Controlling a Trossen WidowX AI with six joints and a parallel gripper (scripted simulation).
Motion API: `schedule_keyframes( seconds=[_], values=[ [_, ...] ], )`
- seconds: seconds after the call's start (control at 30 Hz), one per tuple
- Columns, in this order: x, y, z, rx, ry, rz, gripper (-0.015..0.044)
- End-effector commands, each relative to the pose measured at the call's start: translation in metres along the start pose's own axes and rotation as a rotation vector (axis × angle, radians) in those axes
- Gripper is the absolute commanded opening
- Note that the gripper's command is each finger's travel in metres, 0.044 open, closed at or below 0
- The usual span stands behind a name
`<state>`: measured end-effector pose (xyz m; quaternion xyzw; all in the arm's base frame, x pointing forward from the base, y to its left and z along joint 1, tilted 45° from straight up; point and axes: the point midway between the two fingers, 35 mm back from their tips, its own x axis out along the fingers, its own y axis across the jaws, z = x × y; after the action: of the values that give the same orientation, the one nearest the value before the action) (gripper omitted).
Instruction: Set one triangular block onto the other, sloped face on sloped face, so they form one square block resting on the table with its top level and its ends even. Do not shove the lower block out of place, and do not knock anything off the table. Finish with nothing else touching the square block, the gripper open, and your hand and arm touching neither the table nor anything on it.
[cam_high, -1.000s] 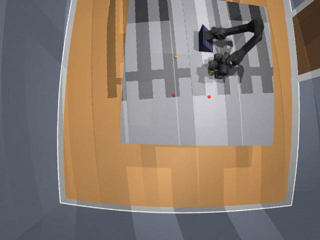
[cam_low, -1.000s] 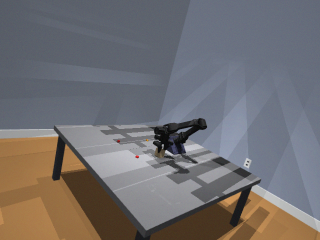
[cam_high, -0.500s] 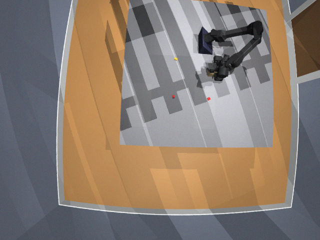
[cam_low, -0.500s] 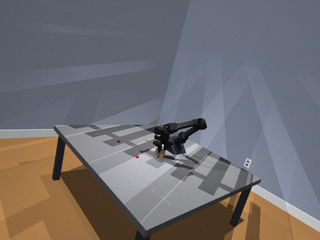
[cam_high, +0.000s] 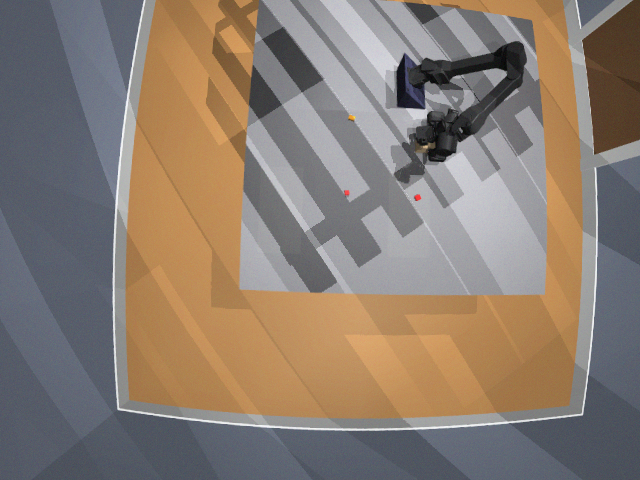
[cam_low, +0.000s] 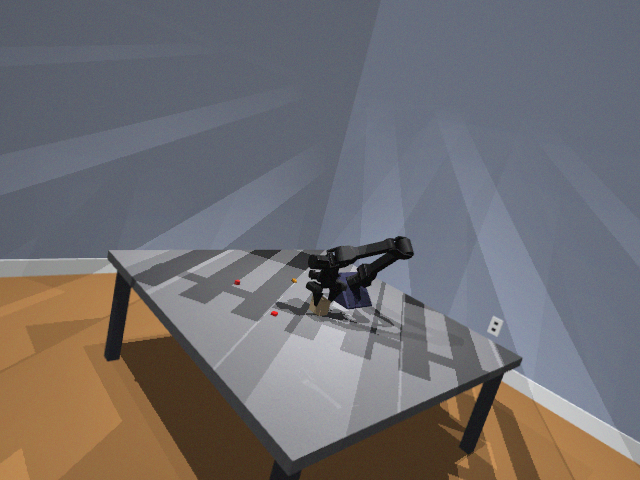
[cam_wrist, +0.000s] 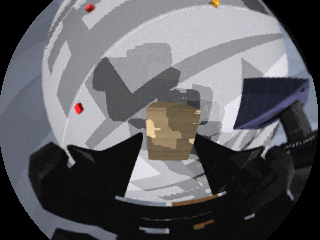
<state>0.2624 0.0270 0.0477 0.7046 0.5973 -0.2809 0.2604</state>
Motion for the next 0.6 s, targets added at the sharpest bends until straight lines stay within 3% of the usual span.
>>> schedule_keyframes(
  seconds=[0.0, 0.27, 0.57],
  values=[
    [0.000, 0.000, 0.000, 0.000, 0.000, 0.000, 0.0440],
    [-0.002, 0.001, 0.000, 0.000, -0.001, 0.000, 0.0440],
    [-0.108, 0.001, 0.001, 0.002, -0.006, -0.002, 0.0440]
  ],
)
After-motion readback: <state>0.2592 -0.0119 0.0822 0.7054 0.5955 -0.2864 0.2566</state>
